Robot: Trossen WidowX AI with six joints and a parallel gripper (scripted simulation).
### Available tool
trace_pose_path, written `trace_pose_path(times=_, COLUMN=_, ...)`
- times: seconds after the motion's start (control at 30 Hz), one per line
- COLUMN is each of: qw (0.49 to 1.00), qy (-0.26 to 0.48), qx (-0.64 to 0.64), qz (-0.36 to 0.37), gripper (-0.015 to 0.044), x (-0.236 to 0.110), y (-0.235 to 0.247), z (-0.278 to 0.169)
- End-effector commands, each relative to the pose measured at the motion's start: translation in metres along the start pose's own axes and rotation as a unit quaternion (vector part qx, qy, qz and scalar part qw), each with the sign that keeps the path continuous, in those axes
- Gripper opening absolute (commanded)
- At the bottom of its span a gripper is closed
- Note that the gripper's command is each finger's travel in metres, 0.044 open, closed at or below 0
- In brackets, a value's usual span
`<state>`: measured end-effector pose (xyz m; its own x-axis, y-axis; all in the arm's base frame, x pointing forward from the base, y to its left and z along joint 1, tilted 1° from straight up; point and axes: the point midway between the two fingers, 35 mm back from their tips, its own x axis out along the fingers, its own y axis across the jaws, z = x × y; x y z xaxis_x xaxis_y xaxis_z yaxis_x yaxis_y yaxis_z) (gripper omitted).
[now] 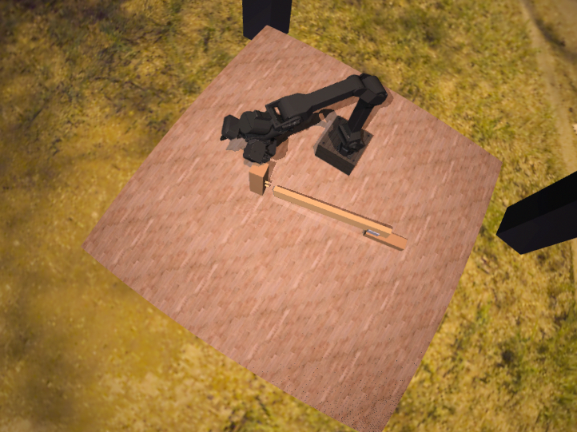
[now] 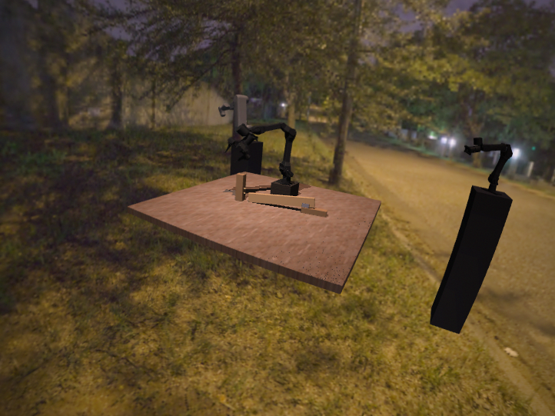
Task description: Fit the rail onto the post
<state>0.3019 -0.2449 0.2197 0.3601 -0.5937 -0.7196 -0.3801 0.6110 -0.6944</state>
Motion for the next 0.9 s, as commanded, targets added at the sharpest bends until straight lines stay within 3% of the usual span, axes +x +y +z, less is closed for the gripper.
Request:
trace_pose_path(times=0.0, qw=0.996, qy=-0.040, qx=-0.077, qz=0.036, gripper=0.0440, x=0.000, y=0.034, z=0.034)
trace_pose_path(times=0.3, qw=0.942, qy=-0.125, qx=-0.281, qz=0.133, gripper=0.0440, x=-0.004, y=0.136, z=0.087)
trace_pose_path(times=0.6, qw=0.769, qy=-0.212, qx=-0.534, qz=0.280, gripper=0.0440, x=-0.019, y=0.282, z=0.083)
trace_pose_path(times=0.87, qw=0.753, qy=-0.218, qx=-0.549, qz=0.290, gripper=0.0440, x=-0.024, y=0.296, z=0.082)
